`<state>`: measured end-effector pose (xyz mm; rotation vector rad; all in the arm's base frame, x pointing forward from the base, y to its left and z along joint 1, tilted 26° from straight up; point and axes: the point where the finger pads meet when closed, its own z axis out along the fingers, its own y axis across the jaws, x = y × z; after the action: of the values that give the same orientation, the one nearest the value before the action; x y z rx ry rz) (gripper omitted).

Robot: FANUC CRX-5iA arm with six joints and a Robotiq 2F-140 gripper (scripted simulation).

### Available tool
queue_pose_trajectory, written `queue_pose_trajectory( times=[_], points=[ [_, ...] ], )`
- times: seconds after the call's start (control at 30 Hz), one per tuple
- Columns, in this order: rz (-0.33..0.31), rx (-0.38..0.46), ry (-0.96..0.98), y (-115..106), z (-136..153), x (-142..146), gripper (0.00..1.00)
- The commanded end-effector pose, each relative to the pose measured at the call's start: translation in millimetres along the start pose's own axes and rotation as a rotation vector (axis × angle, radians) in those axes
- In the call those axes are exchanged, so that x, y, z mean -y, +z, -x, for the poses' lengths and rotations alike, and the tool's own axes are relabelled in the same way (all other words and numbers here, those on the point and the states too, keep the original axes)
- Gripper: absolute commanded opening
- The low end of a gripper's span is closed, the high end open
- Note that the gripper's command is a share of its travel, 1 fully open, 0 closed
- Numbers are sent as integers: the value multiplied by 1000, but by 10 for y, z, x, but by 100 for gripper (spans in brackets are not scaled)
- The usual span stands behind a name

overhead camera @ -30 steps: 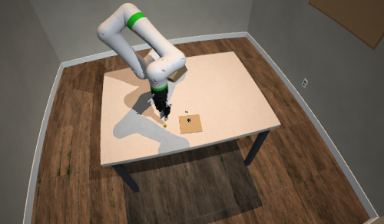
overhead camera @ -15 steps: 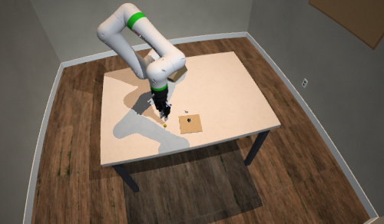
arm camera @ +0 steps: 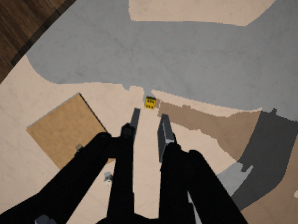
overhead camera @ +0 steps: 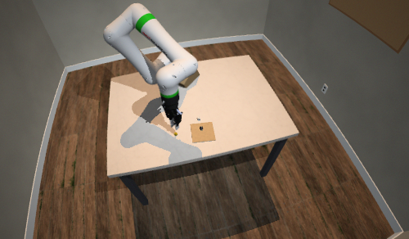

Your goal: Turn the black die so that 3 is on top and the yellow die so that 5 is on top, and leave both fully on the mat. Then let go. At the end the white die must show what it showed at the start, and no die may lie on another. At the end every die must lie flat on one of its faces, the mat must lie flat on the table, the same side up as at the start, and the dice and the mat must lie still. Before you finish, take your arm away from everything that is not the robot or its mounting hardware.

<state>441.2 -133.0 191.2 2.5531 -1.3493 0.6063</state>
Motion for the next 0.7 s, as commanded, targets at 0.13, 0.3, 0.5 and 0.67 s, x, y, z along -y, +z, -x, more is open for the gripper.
queue_pose_trajectory(
  times=[0.13, 0.3, 0.5, 0.67],
  points=[
    [0, 0, 0, 55, 0, 2, 19],
    [0, 0, 0, 129, 1, 3, 19],
    [0, 0, 0, 226, 3, 3, 19],
    [0, 0, 0, 288, 3, 4, 19]
  ],
)
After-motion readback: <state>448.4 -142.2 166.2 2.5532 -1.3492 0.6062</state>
